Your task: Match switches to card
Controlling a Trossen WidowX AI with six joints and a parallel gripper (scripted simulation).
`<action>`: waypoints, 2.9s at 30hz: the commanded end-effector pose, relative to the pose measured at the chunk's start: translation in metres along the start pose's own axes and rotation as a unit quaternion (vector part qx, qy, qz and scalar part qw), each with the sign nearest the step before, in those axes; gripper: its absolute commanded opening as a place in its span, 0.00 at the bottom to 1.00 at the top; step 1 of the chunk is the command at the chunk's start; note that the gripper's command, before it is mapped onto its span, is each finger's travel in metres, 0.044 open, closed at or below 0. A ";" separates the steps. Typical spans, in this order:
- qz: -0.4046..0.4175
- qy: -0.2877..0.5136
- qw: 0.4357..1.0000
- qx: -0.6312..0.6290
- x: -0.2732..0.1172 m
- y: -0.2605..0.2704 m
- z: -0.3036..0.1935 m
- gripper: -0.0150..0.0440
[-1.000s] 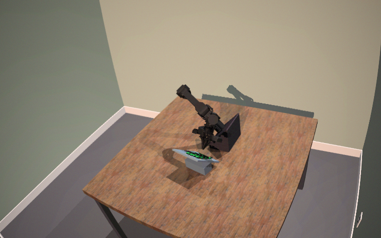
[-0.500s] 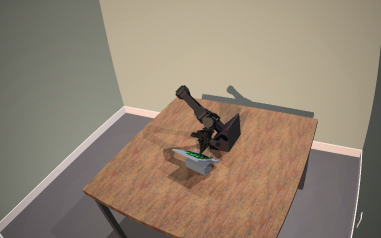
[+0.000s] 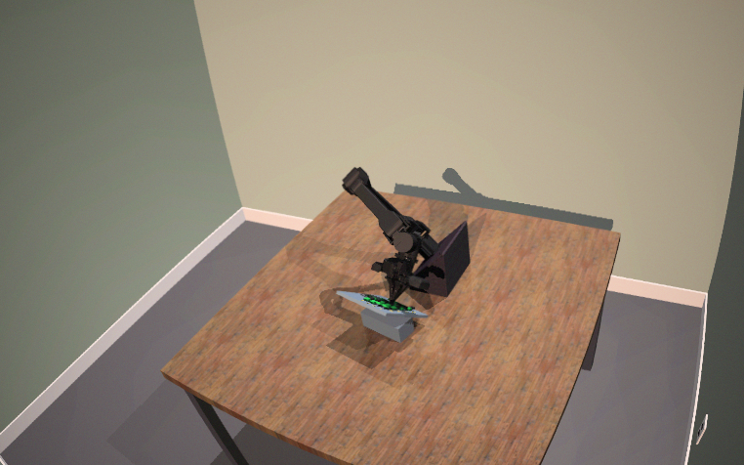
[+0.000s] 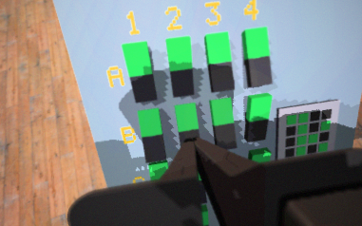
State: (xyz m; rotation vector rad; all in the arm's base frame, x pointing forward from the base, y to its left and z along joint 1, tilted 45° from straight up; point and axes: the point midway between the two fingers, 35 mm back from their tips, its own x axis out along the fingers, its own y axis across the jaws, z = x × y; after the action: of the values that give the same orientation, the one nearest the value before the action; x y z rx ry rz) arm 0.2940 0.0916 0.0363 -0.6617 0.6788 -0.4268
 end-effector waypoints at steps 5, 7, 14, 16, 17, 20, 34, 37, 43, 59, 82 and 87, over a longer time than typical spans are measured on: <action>0.002 0.001 1.000 -0.003 0.000 0.000 -0.001 0.25; 0.002 0.001 1.000 -0.003 0.000 0.000 -0.001 0.25; 0.002 0.001 1.000 -0.003 0.000 0.000 -0.001 0.25; 0.002 0.001 1.000 -0.003 0.000 0.000 -0.001 0.25; 0.002 0.001 1.000 -0.003 0.000 0.000 -0.001 0.25; 0.001 0.001 1.000 -0.003 0.001 0.000 -0.001 0.25; 0.001 0.001 1.000 -0.003 0.002 0.000 -0.001 0.25; 0.001 0.001 1.000 -0.003 0.003 0.000 -0.001 0.25; 0.001 0.001 1.000 -0.003 0.004 0.000 -0.002 0.25; 0.001 0.001 1.000 -0.003 0.006 0.000 -0.002 0.25; 0.003 0.016 1.000 -0.004 -0.060 0.001 -0.040 0.25; 0.006 0.010 1.000 -0.004 -0.042 0.003 -0.041 0.25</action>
State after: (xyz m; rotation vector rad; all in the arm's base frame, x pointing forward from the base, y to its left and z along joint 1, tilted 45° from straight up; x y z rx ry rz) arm 0.2304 0.1095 0.0348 -0.6536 0.7084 -0.4189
